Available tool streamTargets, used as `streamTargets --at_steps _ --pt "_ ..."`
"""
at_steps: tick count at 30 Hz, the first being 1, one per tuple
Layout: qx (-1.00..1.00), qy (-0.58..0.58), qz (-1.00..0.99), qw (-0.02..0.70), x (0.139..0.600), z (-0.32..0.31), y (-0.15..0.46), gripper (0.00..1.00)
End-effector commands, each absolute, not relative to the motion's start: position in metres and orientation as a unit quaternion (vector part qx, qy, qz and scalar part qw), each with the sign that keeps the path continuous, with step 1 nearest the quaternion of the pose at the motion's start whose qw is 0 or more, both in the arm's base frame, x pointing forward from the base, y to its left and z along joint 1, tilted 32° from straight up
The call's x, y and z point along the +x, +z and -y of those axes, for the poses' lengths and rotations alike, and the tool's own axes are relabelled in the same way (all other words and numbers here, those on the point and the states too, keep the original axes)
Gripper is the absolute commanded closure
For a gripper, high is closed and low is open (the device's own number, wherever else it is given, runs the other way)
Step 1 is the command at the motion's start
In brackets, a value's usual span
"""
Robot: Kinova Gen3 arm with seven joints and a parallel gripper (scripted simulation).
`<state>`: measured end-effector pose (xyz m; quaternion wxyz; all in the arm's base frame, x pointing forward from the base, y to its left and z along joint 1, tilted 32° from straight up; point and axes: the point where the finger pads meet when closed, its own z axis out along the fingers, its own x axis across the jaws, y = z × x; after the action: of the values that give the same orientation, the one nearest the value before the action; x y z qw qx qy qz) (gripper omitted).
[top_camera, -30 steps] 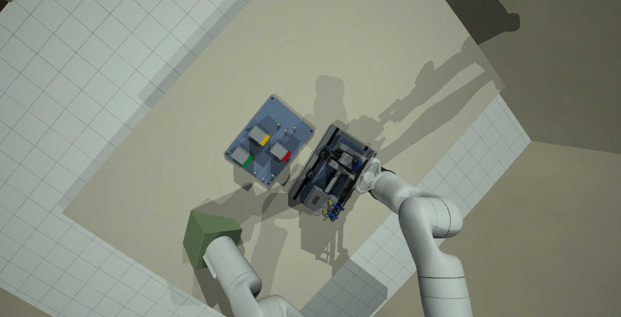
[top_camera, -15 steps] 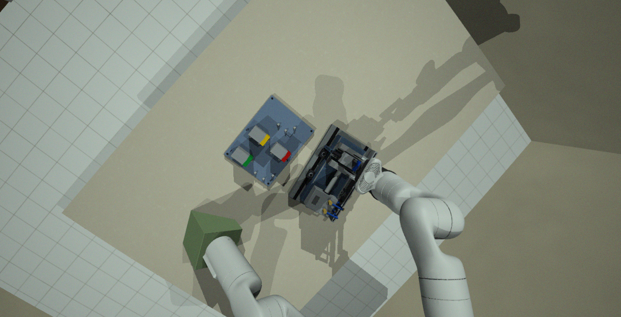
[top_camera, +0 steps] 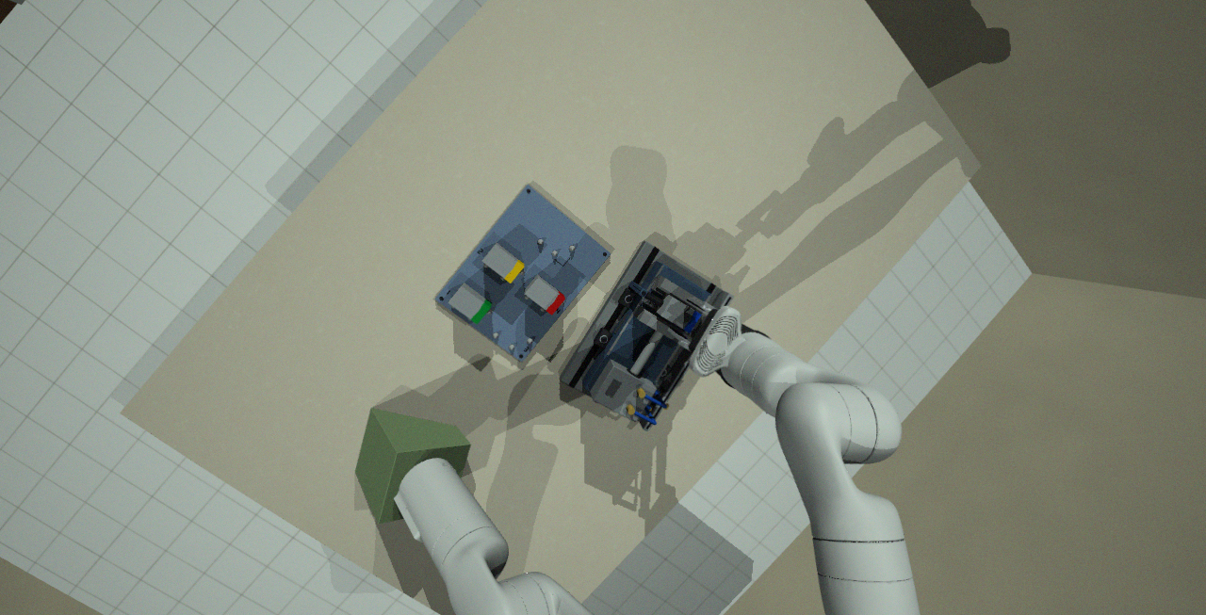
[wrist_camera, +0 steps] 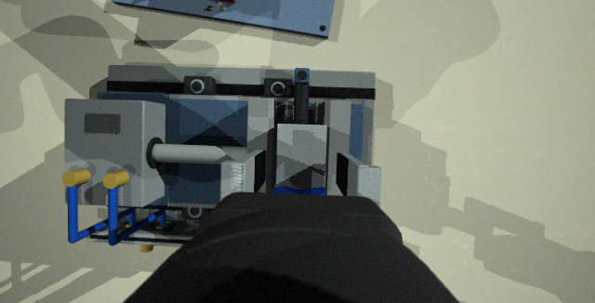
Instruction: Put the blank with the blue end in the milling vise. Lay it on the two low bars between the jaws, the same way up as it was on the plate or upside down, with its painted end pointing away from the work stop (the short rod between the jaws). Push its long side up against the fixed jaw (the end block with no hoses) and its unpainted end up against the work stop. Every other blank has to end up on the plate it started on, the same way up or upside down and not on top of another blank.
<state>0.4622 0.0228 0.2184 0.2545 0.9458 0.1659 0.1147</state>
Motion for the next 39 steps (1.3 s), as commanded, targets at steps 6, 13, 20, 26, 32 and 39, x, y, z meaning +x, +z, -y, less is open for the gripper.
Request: streamTargets --at_steps 6,13,20,26,32,39 --pt "0.946 0.116 -0.166 0.254 0.462 -0.023 0.219 0.00" --pt "0.946 0.115 -0.166 0.254 0.462 -0.023 0.218 0.00" --pt "0.946 0.116 -0.166 0.254 0.460 -0.027 0.225 0.00" --pt "0.946 0.116 -0.166 0.254 0.453 -0.037 0.245 0.00" --pt "0.946 0.115 -0.166 0.254 0.445 -0.048 0.266 0.00" --pt "0.946 0.112 -0.165 0.256 0.441 -0.052 0.274 0.00"
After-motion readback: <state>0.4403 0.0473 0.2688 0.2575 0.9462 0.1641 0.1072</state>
